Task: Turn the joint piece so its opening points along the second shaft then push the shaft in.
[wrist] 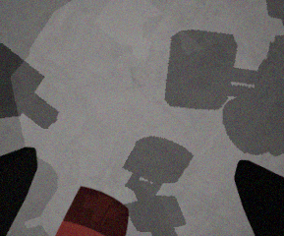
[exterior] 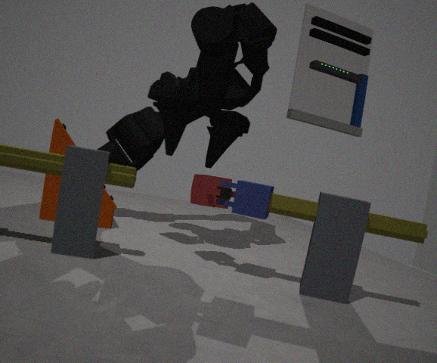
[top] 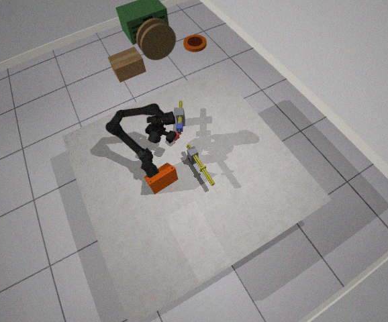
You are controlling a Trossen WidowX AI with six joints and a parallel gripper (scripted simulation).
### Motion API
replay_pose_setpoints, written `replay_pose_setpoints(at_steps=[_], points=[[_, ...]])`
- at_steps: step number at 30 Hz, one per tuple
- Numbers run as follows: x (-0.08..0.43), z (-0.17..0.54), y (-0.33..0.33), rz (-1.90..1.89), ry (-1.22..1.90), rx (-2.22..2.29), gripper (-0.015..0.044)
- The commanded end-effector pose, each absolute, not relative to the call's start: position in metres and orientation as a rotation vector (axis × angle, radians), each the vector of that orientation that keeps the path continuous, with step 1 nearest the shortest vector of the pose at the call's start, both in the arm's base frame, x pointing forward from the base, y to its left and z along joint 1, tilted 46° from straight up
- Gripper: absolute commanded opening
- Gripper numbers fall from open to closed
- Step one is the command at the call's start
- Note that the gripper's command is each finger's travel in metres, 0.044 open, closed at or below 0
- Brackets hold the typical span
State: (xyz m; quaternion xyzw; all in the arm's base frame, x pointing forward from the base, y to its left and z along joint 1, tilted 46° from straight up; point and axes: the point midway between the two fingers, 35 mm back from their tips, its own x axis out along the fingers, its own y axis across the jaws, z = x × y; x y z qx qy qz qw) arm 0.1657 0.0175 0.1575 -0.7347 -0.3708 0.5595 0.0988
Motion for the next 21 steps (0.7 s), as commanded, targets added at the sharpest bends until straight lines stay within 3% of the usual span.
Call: replay_pose_setpoints(at_steps=[1, 9, 21], points=[[0.166, 0.156, 0.018, 1.633, -0.950, -2.069, 0.0440], [0.168, 0.154, 0.019, 1.591, -0.735, -1.891, 0.0440], [0.169, 0.145, 0.028, 1.591, -0.728, -1.889, 0.0440]])
